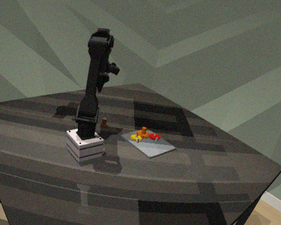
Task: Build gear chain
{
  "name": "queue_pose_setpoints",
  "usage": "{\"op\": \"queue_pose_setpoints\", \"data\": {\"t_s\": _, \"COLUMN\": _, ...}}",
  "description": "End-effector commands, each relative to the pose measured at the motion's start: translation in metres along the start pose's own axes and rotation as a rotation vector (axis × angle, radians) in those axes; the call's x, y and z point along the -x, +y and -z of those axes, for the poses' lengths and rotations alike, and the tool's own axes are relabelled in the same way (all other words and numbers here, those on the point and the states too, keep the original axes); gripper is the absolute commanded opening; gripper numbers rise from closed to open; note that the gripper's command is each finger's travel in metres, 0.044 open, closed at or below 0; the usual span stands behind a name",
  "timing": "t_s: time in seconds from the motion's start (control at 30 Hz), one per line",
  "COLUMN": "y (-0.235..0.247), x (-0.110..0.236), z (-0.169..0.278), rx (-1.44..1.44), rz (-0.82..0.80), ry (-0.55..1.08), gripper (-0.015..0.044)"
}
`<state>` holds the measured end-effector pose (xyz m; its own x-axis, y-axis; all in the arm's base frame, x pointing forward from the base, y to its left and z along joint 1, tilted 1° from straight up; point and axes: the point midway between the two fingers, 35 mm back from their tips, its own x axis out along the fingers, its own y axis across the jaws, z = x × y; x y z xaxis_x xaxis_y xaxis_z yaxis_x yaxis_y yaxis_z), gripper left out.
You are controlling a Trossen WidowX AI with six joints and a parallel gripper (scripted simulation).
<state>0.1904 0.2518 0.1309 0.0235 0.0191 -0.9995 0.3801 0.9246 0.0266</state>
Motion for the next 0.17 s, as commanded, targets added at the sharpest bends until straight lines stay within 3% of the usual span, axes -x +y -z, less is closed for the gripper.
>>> {"op": "queue_pose_setpoints", "data": {"t_s": 0.0, "y": -0.0003, "x": 0.0002, "z": 0.0003, "rx": -0.005, "rz": 0.001, "ry": 0.002, "gripper": 0.0440}}
{"op": "queue_pose_setpoints", "data": {"t_s": 0.13, "y": -0.0003, "x": 0.0002, "z": 0.0003, "rx": -0.005, "rz": 0.001, "ry": 0.002, "gripper": 0.0440}}
